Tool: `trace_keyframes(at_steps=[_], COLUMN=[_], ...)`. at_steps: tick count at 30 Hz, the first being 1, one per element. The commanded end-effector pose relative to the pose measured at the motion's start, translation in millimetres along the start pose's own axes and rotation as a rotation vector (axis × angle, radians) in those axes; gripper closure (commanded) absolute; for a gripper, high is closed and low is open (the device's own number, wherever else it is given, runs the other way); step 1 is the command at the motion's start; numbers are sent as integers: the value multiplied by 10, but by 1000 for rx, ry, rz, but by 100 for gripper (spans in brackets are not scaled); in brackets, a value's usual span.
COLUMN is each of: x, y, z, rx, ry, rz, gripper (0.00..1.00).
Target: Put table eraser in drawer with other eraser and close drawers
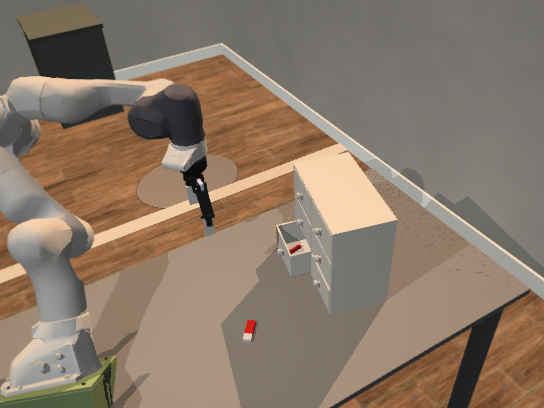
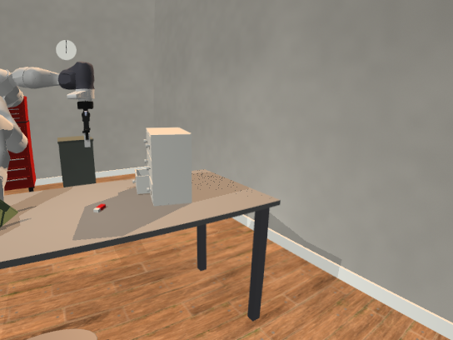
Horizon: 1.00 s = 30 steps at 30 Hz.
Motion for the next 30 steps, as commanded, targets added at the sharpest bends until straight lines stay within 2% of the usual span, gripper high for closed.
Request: trace_keyframes(at_steps=[1,5,6,8,9,12,13,17,18,22,23,27,28,30], x=[-19,-19,-16,-16,-13,-13,-9,-9,-5,-5,-1,-1,3,3], y=[78,78,121,121,168,168,221,221,277,277,336,336,399,399], z=[-12,-12,-10,-10,-8,-8,-5,-5,-3,-3,0,0,3,3], rx=[-9,-9,-9,-9,-9,-9,-8,-8,-8,-8,-8,-8,-7,-8], ry=[0,0,0,0,-1,-1,-1,-1,-1,-1,-2,-2,-2,-2], rz=[-222,-222,-313,-313,-414,-414,-522,-524,-638,-643,-752,-768,-871,-900], gripper=[0,0,0,0,0,0,0,0,0,0,0,0,0,0])
Point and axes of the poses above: the point where the finger pads meet when closed, its own z axis out along the fingers, its own x axis across the jaws, y = z × x, the point moved 4 cm from there along -z, back along the fingers, and after that the axes turned 14 degrees about z, right-handed, at the moved point
